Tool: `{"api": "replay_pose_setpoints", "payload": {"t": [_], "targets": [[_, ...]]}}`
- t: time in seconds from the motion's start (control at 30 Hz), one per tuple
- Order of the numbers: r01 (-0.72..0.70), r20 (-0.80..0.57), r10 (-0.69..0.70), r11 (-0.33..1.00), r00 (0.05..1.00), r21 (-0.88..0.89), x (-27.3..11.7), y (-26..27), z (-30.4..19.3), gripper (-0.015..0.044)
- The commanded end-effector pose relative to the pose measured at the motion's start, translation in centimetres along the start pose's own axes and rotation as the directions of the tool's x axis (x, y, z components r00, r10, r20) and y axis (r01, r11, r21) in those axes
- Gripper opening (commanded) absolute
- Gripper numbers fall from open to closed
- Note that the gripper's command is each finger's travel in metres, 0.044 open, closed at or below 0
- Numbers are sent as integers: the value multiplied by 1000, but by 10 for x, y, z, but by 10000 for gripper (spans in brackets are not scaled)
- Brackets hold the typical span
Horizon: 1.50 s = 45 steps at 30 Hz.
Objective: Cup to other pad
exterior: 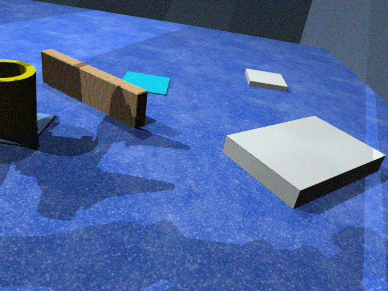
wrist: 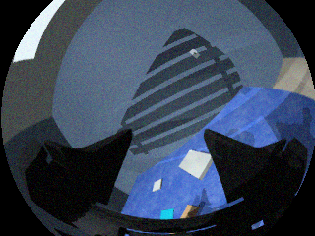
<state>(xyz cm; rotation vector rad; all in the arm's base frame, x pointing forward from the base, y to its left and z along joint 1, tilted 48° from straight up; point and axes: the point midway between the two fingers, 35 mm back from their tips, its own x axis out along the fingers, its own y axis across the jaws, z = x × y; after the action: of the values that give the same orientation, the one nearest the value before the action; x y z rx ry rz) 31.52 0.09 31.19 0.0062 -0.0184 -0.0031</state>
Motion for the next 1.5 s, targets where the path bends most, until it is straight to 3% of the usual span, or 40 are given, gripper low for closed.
{"api": "replay_pose_setpoints", "payload": {"t": [0.0, 0.13, 0.27, 0.33, 0.43, 0.57, 0.63, 1.47], "targets": [[3, -19, -3, 1000, 1000, -4, 1, 0, -4, 374], [25, -401, -80, 990, 913, -140, 12, 1, -87, 269], [-97, -737, -208, 932, 643, -348, -13, 0, -169, 167], [-226, -836, -299, 871, 461, -436, -37, -5, -198, 167], [-478, -866, -465, 728, 183, -492, -78, -15, -221, 167], [-797, -715, -694, 476, -82, -371, -119, -32, -215, 167], [-842, -673, -732, 429, -111, -328, -123, -34, -210, 167], [-842, -676, -729, 429, -109, -327, -121, -44, -227, 167]]}}
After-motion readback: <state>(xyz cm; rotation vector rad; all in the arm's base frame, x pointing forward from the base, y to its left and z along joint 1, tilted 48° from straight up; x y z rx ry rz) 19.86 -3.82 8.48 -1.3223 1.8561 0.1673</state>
